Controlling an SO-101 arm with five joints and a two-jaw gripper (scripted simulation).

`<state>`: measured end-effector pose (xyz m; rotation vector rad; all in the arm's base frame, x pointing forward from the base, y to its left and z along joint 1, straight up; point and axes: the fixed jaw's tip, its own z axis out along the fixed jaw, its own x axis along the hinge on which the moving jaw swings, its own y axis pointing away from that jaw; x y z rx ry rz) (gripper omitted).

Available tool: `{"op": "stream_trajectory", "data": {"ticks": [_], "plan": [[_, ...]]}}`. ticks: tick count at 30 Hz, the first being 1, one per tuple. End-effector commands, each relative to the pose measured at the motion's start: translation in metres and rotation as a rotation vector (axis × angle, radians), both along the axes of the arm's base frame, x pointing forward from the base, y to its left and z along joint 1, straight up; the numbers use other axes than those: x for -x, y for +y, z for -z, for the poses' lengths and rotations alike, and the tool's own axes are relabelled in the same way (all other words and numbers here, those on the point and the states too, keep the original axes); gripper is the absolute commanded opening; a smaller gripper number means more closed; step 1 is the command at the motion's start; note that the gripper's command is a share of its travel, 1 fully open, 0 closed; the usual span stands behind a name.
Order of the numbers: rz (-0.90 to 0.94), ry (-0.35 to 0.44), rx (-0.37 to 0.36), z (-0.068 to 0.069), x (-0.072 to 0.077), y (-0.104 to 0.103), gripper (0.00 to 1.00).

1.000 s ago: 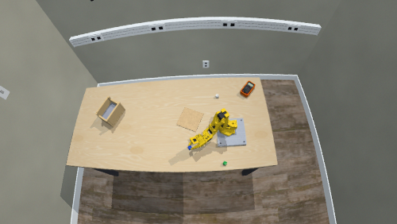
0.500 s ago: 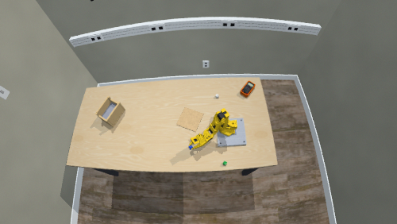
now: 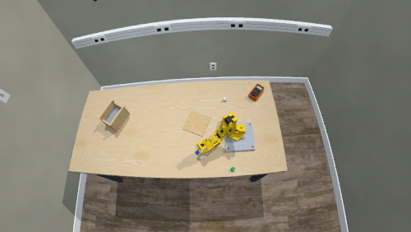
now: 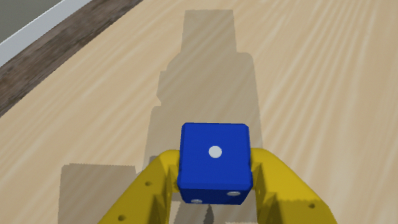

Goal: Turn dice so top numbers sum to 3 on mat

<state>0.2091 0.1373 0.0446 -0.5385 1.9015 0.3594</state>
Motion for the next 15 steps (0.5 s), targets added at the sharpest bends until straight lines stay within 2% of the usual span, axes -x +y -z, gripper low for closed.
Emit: {"op": "stream_trajectory", "data": {"ticks": [1,15], "plan": [[-0.01,0.006,0.013,0.005,0.0035,-0.0001,0.0],[-0.01,0.006,0.013,0.009,0.0036,-0.0002,0.0]]}}
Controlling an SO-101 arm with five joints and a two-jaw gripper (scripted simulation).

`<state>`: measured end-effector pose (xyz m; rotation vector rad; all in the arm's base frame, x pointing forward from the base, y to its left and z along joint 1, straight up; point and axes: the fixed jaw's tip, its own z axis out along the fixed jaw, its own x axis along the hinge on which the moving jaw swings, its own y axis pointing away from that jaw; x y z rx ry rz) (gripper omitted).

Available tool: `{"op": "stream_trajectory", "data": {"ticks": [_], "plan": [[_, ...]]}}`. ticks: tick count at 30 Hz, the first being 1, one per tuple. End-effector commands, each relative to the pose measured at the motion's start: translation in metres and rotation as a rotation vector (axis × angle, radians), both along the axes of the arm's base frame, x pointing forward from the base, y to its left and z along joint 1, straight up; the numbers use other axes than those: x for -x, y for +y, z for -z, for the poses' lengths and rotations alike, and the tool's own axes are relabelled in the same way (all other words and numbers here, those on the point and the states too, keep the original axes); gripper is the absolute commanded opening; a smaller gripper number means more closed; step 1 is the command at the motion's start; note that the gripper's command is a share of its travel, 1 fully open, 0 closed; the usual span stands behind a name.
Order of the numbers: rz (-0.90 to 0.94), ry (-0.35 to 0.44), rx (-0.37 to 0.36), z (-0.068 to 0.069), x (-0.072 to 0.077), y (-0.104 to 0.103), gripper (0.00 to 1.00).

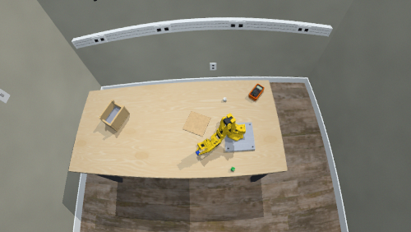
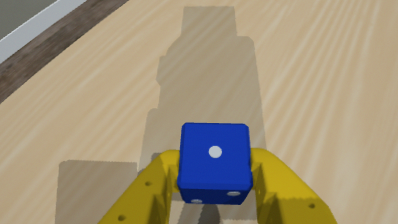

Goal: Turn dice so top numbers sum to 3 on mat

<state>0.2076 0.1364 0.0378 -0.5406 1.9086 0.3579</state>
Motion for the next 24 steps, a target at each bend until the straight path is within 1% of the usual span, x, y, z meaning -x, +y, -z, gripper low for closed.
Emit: {"op": "stream_trajectory", "data": {"ticks": [1,8,17,24], "plan": [[-0.01,0.0,0.009,0.0028,0.0021,0.0008,0.0],[-0.01,-0.001,0.009,0.0071,0.0022,0.0007,0.0],[-0.01,-0.001,0.009,0.0081,0.0022,0.0007,0.0],[-0.01,-0.001,0.009,0.0125,0.0023,0.0006,0.0]]}}
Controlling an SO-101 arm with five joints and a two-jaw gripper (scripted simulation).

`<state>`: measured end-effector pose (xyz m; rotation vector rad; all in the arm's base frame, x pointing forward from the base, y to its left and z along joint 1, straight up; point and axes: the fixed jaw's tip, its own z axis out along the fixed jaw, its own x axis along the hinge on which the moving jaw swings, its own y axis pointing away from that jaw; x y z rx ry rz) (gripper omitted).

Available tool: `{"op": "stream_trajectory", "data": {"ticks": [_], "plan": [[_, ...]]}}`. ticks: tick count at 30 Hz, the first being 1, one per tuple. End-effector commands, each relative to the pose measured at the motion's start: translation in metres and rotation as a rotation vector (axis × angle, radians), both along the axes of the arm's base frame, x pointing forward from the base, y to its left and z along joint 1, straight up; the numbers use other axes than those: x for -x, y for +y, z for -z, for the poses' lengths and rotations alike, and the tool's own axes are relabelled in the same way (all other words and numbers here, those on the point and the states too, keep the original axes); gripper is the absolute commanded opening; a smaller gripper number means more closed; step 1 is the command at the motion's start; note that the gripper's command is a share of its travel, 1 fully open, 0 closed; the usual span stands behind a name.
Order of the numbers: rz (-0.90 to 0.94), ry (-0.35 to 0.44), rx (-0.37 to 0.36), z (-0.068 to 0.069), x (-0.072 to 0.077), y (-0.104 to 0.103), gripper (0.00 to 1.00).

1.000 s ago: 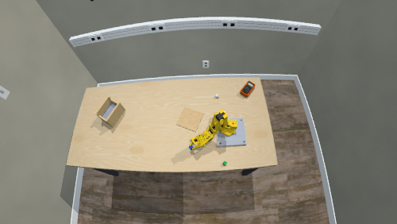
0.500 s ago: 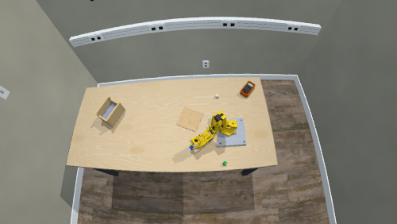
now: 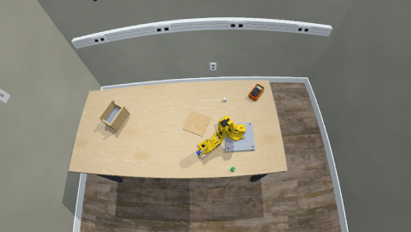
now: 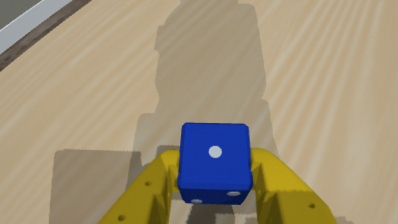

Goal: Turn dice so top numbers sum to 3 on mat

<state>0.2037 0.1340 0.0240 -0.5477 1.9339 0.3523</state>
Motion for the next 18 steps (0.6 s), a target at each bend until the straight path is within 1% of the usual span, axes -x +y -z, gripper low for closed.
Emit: {"op": "stream_trajectory", "data": {"ticks": [1,9,18], "plan": [[-0.01,-0.023,-0.005,-0.0009,-0.0016,0.003,0.0],[-0.01,-0.023,-0.005,-0.0002,-0.0016,0.003,0.0],[-0.01,-0.023,-0.005,0.005,-0.0015,0.0029,0.0]]}}
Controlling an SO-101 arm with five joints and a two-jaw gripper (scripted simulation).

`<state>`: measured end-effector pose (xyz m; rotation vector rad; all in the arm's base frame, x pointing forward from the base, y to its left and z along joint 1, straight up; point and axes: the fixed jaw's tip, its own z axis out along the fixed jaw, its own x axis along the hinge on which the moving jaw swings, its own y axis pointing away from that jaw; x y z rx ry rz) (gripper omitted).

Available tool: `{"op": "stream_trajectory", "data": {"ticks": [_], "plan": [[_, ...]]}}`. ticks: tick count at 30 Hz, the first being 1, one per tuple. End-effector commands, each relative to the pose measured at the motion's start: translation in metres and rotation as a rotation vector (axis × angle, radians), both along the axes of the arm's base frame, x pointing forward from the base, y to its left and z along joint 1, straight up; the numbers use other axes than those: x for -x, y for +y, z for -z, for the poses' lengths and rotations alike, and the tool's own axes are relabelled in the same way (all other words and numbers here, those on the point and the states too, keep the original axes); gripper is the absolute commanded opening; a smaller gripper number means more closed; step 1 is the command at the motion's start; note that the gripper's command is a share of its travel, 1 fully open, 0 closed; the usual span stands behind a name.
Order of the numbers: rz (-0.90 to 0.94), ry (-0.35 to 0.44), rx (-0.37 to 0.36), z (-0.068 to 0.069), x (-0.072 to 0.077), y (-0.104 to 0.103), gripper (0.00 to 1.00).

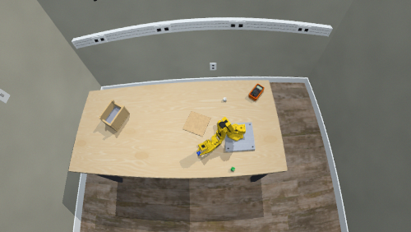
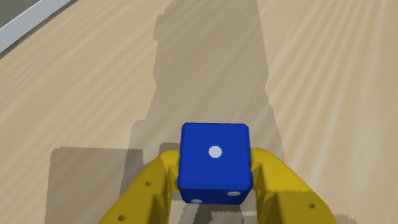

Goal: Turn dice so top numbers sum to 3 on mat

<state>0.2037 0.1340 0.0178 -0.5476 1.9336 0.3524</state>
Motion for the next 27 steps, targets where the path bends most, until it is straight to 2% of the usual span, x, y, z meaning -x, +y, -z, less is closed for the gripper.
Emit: {"op": "stream_trajectory", "data": {"ticks": [1,27], "plan": [[-0.01,-0.023,-0.005,-0.001,-0.0015,0.0029,0.0],[-0.01,-0.023,-0.005,0.0062,-0.0015,0.0029,0.0]]}}
